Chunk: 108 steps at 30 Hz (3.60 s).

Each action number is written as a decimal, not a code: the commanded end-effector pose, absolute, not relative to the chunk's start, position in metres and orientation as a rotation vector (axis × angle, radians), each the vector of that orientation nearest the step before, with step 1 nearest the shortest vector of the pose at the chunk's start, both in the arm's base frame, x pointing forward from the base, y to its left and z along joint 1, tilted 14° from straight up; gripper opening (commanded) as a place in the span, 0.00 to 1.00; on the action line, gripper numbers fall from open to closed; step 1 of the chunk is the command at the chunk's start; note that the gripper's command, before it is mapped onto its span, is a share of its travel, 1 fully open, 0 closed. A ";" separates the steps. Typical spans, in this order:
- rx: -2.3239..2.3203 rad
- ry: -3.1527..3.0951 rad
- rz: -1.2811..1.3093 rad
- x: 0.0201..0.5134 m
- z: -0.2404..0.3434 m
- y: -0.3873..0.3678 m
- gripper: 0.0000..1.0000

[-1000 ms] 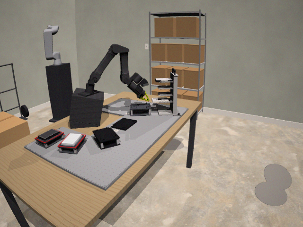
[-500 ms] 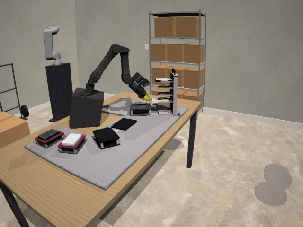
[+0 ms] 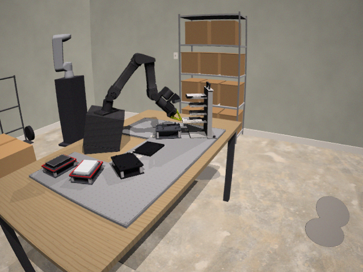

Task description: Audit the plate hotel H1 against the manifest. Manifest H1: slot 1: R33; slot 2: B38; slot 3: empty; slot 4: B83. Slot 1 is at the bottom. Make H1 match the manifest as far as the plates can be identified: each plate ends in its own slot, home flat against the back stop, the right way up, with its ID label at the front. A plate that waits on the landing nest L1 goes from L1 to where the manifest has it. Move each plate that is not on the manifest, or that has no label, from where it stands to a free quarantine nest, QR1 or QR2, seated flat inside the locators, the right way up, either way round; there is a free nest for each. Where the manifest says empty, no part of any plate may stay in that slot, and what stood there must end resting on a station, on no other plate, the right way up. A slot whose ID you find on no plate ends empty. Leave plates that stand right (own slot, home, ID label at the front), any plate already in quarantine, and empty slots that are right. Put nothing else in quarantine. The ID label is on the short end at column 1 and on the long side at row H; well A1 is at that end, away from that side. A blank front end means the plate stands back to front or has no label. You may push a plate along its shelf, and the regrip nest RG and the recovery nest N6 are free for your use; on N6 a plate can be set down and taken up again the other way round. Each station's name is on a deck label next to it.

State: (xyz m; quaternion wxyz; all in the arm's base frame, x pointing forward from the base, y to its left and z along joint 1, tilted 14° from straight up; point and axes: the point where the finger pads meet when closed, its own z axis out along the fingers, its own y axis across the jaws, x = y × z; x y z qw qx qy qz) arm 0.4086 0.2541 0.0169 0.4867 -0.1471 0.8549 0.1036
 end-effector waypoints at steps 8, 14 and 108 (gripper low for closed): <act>-0.356 2.089 0.243 0.421 0.016 0.255 0.00; -0.354 2.088 0.242 0.424 0.017 0.255 0.00; -0.351 2.069 0.255 0.430 0.029 0.262 0.00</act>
